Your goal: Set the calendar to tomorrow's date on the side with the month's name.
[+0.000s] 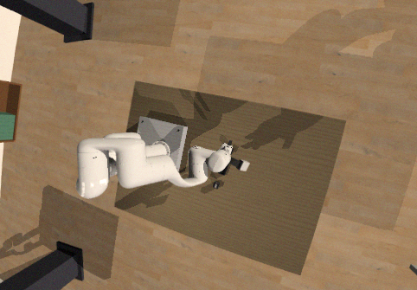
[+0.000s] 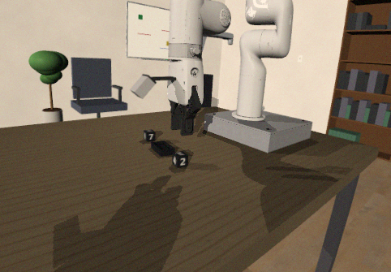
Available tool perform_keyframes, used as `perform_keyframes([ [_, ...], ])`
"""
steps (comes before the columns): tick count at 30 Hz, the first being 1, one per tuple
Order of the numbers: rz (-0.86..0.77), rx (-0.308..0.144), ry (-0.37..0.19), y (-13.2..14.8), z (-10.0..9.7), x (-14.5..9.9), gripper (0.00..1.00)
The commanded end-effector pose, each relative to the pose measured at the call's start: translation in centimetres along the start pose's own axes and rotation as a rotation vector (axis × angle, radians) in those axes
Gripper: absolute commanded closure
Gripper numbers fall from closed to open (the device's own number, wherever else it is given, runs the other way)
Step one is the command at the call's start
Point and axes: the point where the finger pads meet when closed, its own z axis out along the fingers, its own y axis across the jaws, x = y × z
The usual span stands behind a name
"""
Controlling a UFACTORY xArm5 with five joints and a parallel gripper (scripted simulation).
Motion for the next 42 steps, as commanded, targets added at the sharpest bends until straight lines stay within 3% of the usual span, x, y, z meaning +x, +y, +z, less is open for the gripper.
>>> perform_keyframes([
  [1, 0.0, 0.001, 0.003, 0.0, 0.1, 0.1, 0.53],
  [30, 0.0, 0.001, 0.003, -0.1, 3.9, 0.1, 0.53],
  [42, 0.0, 0.001, 0.003, -0.1, 4.7, 0.2, 0.53],
])
